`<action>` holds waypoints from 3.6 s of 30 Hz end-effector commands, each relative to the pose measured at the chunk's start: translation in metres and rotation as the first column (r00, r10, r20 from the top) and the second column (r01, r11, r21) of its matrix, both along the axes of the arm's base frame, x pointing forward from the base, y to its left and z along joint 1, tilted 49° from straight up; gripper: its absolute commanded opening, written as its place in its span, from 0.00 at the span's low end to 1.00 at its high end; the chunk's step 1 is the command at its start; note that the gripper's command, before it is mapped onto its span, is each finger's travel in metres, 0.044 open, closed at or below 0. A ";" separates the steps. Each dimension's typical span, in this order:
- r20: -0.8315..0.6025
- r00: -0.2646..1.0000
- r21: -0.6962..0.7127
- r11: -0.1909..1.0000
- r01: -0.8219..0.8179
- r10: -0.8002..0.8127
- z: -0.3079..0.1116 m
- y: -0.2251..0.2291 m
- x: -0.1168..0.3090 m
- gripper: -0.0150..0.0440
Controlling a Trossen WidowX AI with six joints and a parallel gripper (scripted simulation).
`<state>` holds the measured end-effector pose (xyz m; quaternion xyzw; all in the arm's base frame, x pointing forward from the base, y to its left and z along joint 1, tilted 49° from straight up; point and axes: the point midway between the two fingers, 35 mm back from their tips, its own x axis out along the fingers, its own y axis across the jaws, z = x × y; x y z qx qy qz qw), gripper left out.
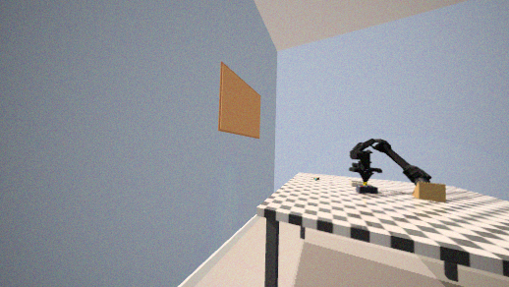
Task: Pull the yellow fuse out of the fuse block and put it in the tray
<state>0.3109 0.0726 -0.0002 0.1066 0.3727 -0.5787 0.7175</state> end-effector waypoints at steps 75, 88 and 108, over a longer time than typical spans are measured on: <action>0.001 1.000 -0.003 1.000 0.000 0.000 0.171 -0.133 -0.001 0.25; 0.002 1.000 -0.005 1.000 0.000 0.000 0.157 -0.149 0.000 0.25; 0.001 1.000 -0.004 1.000 0.001 -0.001 0.180 -0.122 -0.002 0.81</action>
